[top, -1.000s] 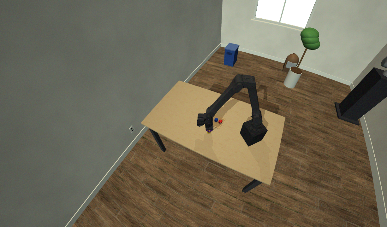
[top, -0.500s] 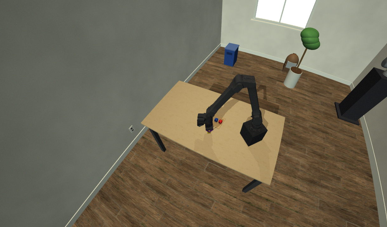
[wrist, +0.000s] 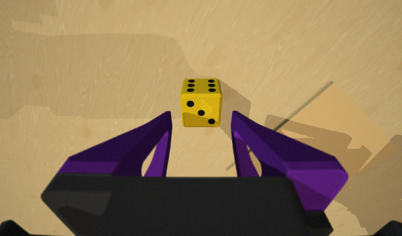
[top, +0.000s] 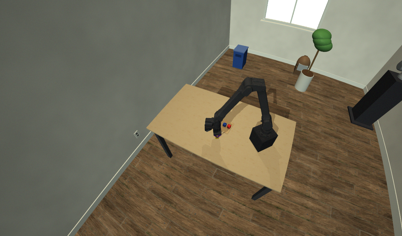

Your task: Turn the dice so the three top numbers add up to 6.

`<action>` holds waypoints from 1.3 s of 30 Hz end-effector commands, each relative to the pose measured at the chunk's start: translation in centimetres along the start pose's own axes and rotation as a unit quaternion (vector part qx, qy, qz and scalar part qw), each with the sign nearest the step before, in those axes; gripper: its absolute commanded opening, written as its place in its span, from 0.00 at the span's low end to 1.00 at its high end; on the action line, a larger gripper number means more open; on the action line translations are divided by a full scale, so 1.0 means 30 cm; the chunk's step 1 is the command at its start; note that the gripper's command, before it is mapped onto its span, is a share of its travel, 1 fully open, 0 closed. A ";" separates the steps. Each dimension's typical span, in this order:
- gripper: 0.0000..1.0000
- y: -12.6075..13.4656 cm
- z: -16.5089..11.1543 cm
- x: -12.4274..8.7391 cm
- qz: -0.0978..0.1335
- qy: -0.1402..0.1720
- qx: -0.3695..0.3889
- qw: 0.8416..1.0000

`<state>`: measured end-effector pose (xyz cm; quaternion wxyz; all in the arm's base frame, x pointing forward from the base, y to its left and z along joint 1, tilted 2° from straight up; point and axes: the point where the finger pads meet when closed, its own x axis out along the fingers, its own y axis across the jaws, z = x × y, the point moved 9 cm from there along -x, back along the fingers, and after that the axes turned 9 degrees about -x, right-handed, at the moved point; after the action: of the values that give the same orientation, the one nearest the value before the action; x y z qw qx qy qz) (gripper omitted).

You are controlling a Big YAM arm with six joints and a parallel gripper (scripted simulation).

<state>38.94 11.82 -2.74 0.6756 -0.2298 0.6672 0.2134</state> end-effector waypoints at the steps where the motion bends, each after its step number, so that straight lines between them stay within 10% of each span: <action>1: 0.45 -0.027 0.048 -0.029 -0.008 -0.019 0.000 1.000; 39: 0.45 -0.023 0.037 -0.029 -0.007 -0.019 0.000 1.000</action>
<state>38.94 11.82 -2.74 0.6756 -0.2298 0.6672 0.2134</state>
